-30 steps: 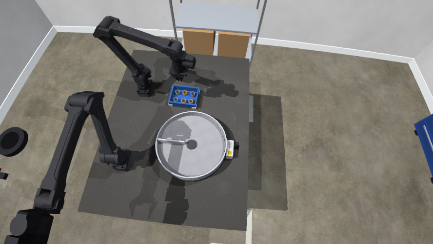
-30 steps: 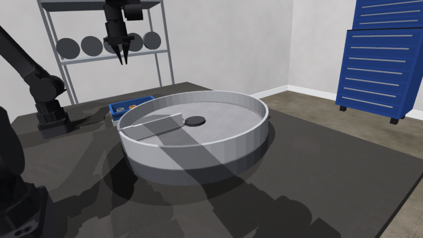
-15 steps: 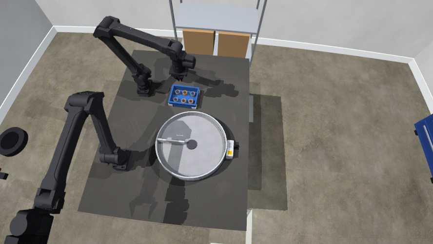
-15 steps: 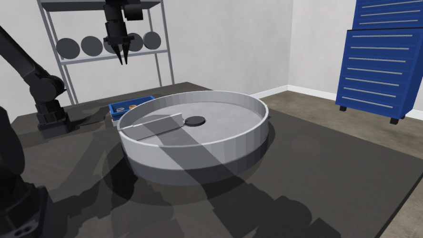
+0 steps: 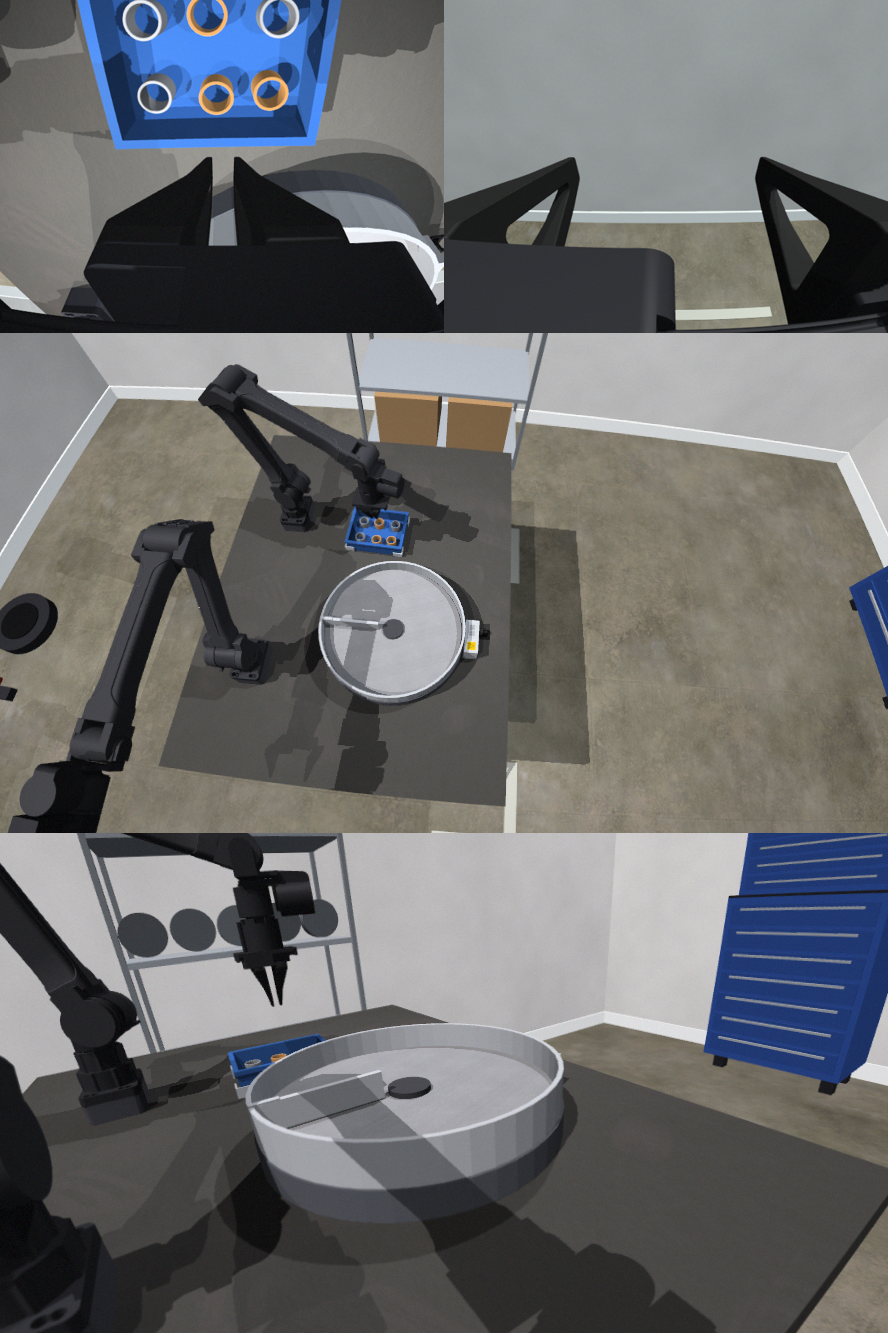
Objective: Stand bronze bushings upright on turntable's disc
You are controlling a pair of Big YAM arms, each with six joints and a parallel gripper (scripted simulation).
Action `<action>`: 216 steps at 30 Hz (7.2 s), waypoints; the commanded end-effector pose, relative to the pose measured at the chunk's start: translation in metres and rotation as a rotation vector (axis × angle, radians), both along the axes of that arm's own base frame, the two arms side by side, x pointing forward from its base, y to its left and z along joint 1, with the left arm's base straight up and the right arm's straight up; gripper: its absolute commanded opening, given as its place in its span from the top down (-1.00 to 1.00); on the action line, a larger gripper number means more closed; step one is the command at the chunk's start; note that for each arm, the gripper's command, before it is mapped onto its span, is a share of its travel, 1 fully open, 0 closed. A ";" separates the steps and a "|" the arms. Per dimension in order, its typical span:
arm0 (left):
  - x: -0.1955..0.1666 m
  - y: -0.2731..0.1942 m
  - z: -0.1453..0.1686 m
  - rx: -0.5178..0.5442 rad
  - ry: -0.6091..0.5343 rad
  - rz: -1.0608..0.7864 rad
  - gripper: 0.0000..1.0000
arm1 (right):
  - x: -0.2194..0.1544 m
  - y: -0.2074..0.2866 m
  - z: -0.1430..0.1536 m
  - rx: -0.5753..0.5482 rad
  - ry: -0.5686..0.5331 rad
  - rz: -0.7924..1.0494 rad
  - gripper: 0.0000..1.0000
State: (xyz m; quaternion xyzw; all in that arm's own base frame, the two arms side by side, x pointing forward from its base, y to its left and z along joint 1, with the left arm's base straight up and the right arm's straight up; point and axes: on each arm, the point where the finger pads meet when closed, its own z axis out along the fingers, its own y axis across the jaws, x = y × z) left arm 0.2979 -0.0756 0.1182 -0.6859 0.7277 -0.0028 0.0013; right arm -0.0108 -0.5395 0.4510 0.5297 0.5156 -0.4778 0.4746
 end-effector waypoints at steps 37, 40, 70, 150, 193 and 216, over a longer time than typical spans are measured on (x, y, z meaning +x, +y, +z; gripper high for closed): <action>0.031 -0.013 -0.005 -0.010 -0.037 0.021 0.75 | -0.002 -0.005 0.050 -0.093 0.012 -0.005 -1.00; 0.031 -0.013 -0.005 -0.010 -0.037 0.021 0.75 | -0.002 -0.005 0.050 -0.093 0.012 -0.005 -1.00; 0.032 -0.016 -0.005 -0.011 -0.039 0.016 0.75 | -0.002 -0.005 0.050 -0.093 0.012 -0.005 -1.00; 0.028 -0.014 -0.073 -0.011 -0.041 0.016 0.75 | -0.002 -0.005 0.050 -0.093 0.012 -0.005 -1.00; 0.011 -0.009 -0.103 -0.004 -0.014 0.016 0.75 | -0.002 -0.005 0.050 -0.093 0.012 -0.005 -1.00; 0.012 -0.009 -0.122 0.000 0.001 0.016 0.75 | -0.002 -0.005 0.050 -0.093 0.012 -0.005 -1.00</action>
